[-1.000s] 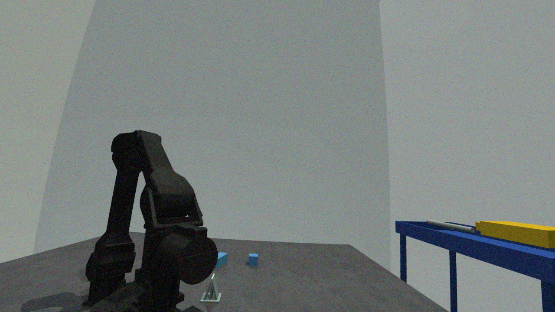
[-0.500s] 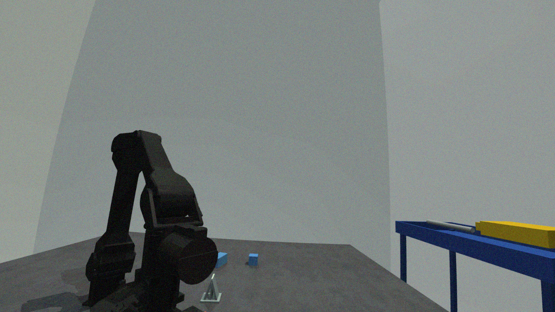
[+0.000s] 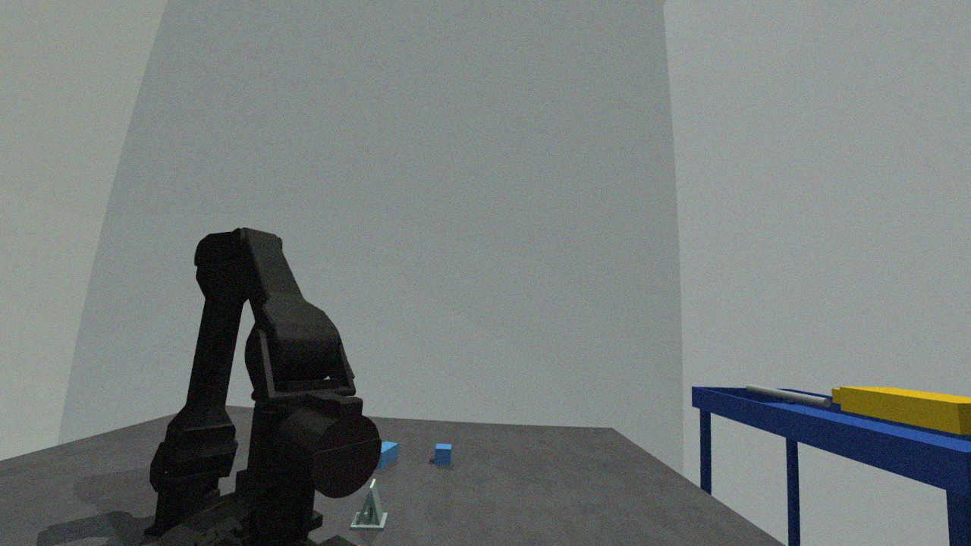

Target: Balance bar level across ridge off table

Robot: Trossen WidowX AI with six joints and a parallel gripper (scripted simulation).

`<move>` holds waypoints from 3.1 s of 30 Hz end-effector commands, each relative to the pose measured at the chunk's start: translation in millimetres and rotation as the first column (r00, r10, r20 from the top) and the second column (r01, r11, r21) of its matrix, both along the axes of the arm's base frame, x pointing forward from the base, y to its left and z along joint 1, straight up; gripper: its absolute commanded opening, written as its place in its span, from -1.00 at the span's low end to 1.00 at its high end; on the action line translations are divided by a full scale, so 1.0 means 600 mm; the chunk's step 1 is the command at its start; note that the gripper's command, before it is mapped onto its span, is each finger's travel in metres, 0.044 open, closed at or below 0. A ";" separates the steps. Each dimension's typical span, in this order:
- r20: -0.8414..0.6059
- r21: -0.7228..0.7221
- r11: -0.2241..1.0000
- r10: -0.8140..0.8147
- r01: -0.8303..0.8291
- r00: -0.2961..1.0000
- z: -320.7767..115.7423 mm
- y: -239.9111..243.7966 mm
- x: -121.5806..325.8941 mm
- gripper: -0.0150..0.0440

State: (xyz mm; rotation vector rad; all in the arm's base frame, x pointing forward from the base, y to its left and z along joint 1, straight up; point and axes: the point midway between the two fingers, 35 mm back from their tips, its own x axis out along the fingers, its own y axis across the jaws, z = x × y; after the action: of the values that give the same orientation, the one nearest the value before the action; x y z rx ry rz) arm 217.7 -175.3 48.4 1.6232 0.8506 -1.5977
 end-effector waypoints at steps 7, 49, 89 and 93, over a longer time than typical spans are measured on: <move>0.000 0.000 1.000 0.000 0.000 1.000 0.000 0.000 0.000 0.31; -0.006 0.002 1.000 0.002 -0.002 1.000 0.128 -0.002 0.001 -0.49; -0.021 -0.003 0.493 0.870 -0.870 0.493 0.175 0.156 0.049 -0.49; -0.024 -0.004 0.349 0.937 -0.937 0.349 0.175 0.178 0.054 -0.49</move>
State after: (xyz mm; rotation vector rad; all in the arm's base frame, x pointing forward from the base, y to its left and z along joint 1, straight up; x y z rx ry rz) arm 250.8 -77.0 153.1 0.8018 1.3978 -0.7923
